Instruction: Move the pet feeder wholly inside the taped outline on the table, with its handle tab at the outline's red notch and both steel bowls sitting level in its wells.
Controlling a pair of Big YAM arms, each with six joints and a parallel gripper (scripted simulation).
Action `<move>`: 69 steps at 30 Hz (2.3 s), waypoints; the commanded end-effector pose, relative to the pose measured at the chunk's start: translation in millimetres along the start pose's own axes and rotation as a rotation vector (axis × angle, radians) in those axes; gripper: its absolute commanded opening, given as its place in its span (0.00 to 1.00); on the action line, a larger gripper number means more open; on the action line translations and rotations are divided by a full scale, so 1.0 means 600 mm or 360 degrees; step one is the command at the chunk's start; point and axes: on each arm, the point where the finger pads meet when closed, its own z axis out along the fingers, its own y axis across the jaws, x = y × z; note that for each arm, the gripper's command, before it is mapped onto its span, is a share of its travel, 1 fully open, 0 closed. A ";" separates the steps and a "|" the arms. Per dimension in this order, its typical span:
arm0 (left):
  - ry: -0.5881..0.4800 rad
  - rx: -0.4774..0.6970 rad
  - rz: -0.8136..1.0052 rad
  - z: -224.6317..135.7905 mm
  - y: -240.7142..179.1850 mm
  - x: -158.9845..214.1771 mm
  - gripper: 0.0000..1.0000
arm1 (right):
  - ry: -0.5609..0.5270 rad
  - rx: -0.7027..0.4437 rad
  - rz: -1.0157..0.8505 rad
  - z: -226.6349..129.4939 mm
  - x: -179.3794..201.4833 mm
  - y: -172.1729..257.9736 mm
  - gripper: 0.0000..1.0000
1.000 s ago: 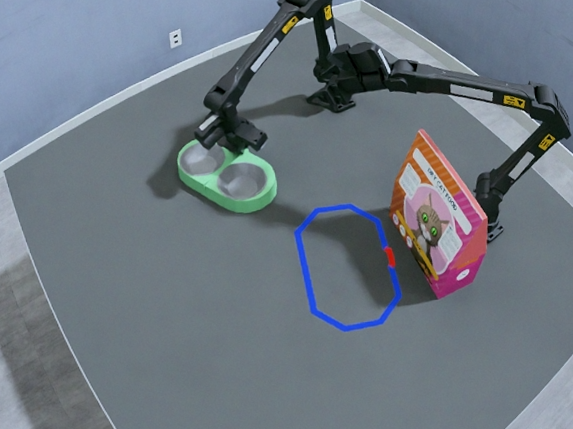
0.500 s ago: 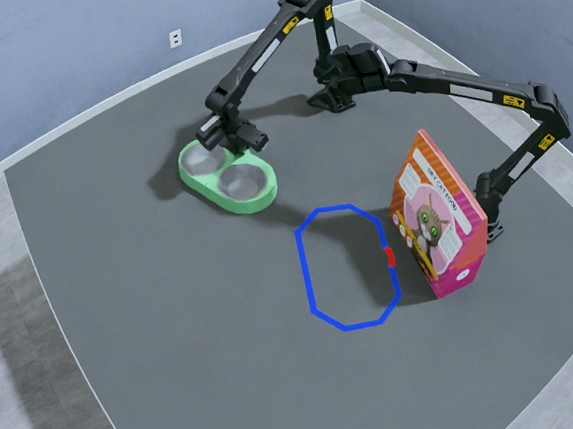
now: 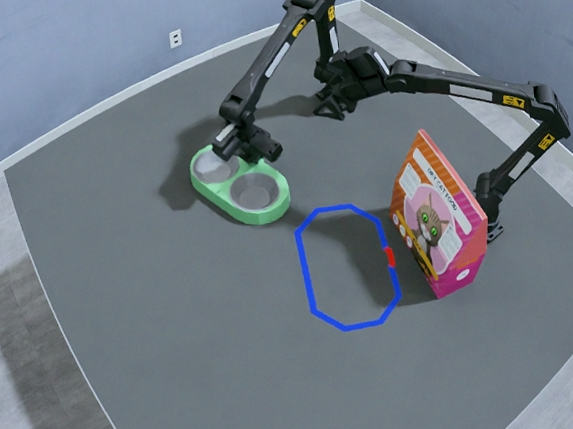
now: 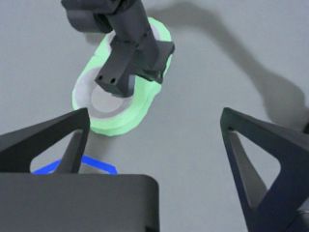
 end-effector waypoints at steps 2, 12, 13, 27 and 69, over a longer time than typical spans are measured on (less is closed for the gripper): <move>-0.0055 -0.0006 -0.0029 -0.012 0.000 -0.046 1.00 | -0.0020 0.0040 0.0021 -0.015 -0.006 -0.027 0.10; -0.0096 -0.0002 -0.0012 -0.022 -0.001 -0.057 1.00 | -0.0020 0.0053 0.0070 -0.015 -0.022 -0.030 0.10; -0.0096 -0.0002 -0.0012 -0.022 -0.001 -0.057 1.00 | -0.0022 0.0053 0.0083 -0.015 -0.026 -0.030 0.10; -0.0096 -0.0002 -0.0012 -0.022 -0.001 -0.057 1.00 | -0.0072 0.0052 0.0217 -0.017 -0.111 -0.034 0.10; -0.0126 0.0000 -0.0027 -0.019 -0.001 -0.065 1.00 | -0.0132 0.0048 0.0345 -0.021 -0.234 -0.044 0.10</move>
